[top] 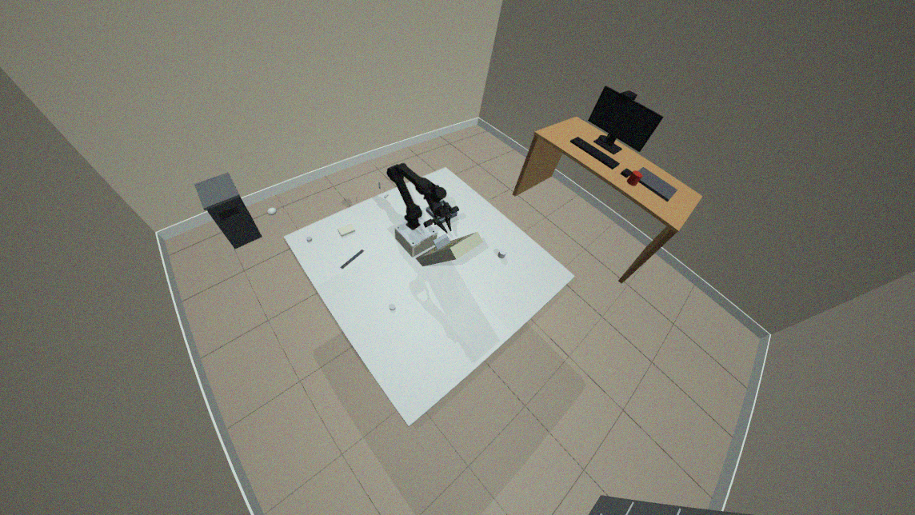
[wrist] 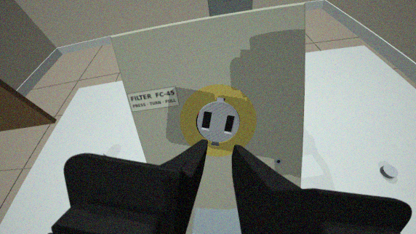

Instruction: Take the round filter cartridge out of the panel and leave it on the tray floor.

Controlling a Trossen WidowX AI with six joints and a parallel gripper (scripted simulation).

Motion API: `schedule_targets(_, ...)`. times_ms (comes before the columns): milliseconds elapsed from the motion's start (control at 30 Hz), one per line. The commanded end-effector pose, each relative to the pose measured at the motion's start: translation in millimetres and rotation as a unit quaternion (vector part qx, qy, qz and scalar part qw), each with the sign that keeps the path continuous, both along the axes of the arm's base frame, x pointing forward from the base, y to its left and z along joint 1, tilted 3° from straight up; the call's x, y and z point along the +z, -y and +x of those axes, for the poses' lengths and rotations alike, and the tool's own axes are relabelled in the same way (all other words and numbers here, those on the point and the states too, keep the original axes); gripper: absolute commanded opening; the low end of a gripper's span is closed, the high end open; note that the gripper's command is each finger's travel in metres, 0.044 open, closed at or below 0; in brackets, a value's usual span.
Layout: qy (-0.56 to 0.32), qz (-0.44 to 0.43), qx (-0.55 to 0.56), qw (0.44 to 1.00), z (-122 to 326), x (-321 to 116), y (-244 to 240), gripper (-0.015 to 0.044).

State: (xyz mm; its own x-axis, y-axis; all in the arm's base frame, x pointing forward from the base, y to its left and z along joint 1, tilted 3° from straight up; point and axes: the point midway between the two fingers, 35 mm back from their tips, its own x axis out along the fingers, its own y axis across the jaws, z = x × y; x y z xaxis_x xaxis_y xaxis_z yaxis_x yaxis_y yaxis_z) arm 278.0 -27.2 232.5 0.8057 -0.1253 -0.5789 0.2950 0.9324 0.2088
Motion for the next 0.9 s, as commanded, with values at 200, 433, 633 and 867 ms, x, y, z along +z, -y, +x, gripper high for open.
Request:
schedule_targets(200, -0.002, 0.005, -0.001, 1.000, 8.1, -8.0, 0.7, 0.0091)
schedule_targets(433, -0.001, 0.005, -0.001, 1.000, 17.5, -14.1, 2.0, 0.0091)
schedule_targets(633, -0.001, 0.005, -0.001, 1.000, 25.3, -19.6, 3.2, 0.0091)
schedule_targets(867, 0.000, 0.005, -0.001, 1.000, 34.1, -26.4, 4.6, 0.0091)
